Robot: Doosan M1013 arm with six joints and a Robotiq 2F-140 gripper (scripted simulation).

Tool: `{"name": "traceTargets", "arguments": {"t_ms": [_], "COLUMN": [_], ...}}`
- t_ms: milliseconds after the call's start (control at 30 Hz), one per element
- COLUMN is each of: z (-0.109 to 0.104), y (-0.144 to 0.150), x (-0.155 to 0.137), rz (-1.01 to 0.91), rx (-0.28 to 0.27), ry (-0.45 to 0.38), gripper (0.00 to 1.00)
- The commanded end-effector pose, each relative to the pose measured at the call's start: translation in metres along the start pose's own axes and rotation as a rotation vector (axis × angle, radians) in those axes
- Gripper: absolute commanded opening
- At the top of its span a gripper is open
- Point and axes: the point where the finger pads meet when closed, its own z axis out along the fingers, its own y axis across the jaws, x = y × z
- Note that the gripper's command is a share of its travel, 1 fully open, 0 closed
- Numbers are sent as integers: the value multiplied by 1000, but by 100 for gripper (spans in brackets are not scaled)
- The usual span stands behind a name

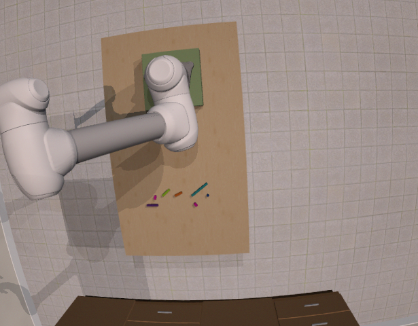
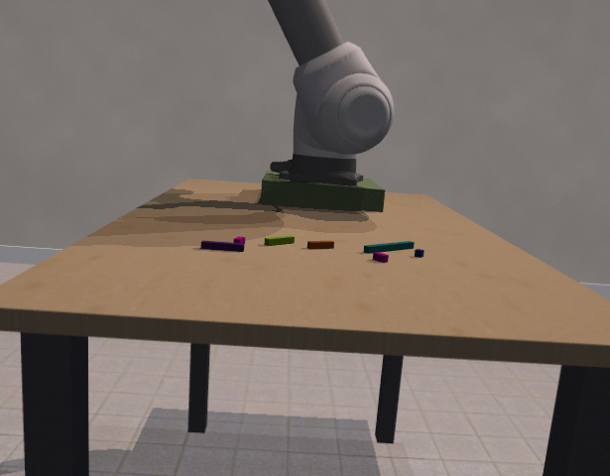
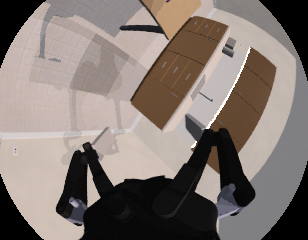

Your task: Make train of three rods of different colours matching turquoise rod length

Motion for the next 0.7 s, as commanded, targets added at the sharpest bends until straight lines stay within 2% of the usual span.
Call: {"name": "traceTargets", "arguments": {"t_ms": [0,233,300,333,667], "z": [36,93,93,115,183], "y": [15,41,41,52,89], "x": [17,50,50,64,119], "rz": [3,-2,-2,-6,-29], "rx": [11,32,32,42,78], "ry": [48,129,129,162,272], "gripper": [100,100,100,100,100]}}
